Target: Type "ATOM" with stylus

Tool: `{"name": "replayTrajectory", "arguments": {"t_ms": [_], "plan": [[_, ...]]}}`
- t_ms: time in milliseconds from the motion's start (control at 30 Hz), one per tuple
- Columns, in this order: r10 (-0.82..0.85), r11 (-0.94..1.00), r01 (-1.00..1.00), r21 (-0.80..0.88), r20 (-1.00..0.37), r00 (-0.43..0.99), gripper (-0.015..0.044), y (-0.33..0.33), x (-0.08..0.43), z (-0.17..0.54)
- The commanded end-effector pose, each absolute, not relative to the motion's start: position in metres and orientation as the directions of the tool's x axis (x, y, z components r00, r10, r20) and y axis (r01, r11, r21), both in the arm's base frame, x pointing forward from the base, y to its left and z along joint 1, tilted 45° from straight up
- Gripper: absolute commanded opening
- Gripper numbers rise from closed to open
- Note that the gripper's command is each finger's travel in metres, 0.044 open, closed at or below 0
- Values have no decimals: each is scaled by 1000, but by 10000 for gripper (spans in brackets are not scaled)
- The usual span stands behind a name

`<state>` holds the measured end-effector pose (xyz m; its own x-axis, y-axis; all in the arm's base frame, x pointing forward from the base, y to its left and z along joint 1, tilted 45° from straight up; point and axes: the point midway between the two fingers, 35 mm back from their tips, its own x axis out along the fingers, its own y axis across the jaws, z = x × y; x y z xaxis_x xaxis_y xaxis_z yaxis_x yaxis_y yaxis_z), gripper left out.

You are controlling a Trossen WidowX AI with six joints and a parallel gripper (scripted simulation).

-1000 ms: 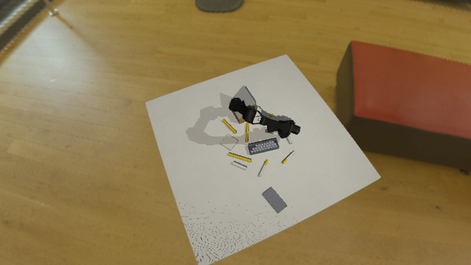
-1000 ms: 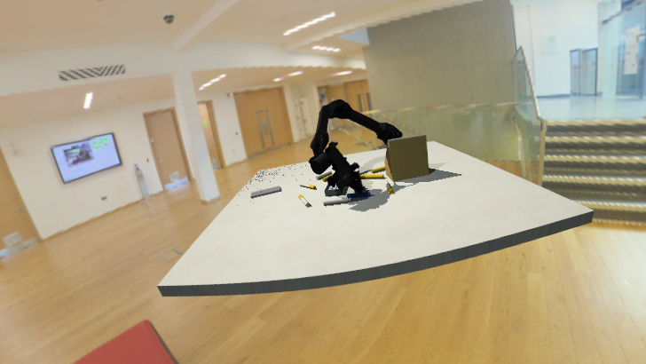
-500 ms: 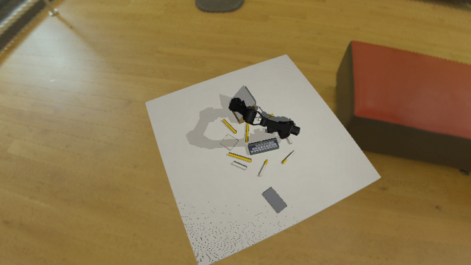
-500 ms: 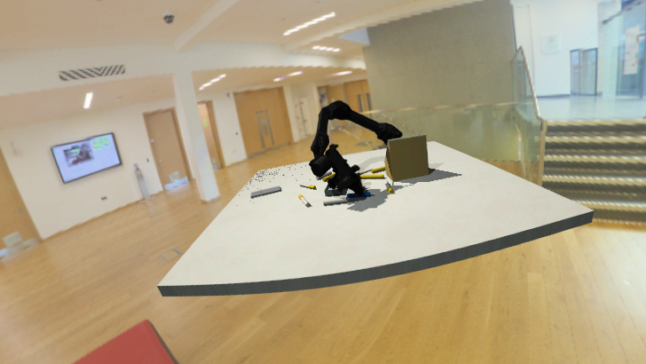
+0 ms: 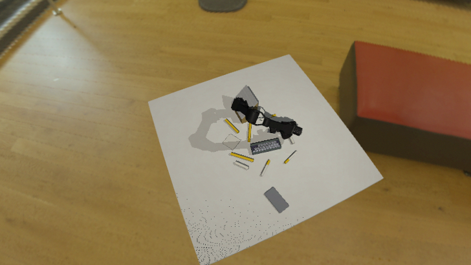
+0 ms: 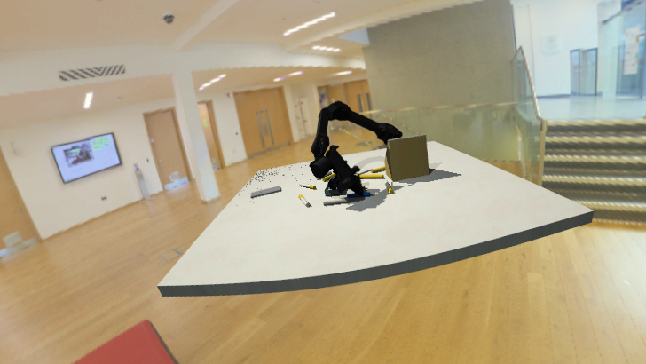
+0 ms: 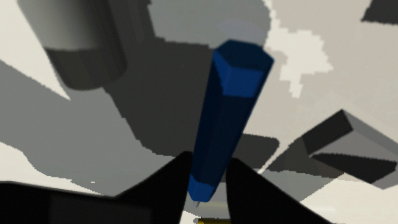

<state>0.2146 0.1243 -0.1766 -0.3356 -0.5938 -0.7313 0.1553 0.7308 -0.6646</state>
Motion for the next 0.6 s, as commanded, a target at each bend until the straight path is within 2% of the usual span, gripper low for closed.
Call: {"name": "replayTrajectory", "arguments": {"t_ms": [0, 300, 567], "plan": [[-593, 731, 156, -664, -732, -335, 12, 125, 215, -176], [-593, 731, 156, -664, -732, -335, 0, 125, 215, -176], [-592, 732, 155, -663, -732, -336, 0, 156, 207, -144]]}}
